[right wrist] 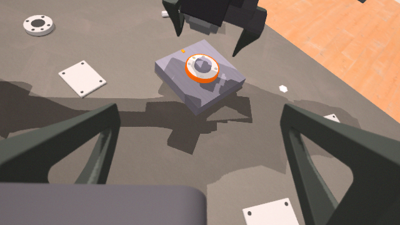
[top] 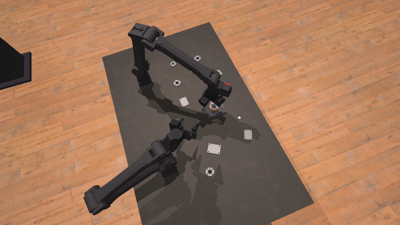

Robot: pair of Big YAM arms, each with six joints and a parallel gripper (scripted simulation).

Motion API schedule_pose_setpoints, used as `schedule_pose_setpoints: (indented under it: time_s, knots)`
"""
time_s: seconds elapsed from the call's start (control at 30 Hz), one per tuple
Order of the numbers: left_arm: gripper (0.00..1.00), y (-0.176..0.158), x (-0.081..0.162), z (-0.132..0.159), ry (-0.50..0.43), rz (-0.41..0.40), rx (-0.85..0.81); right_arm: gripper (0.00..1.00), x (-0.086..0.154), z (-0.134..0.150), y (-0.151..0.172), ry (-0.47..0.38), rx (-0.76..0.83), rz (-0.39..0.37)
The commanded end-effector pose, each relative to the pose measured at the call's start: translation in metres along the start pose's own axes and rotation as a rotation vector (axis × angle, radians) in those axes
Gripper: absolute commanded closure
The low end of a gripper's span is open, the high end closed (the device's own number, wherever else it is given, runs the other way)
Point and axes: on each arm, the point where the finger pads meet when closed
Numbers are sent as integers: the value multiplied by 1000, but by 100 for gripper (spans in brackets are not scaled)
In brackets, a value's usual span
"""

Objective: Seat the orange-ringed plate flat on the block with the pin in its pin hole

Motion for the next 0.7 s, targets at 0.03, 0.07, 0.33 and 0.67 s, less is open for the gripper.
schedule_pose_setpoints:
  time_s: [0.03, 0.07, 0.33, 0.67]
  knots:
    - [0, 0, 12, 6, -15, -54, 165, 0, 12, -21, -9, -27, 19, 21]
    - [0, 0, 12, 6, -26, -65, 217, 0, 12, -21, -9, -27, 19, 21]
    - [0, 0, 14, 6, -124, -149, 549, 0, 12, -21, -9, -27, 19, 21]
    - [0, -1, 15, 6, -255, -259, 948, 0, 12, -21, -9, -27, 19, 21]
Point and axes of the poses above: on each arm, the point where the finger pads meet when closed, its own x axis back along the fingers, its own y axis across the jaws, z = x × y, and after that the axes turned 9 degrees about x, right-handed
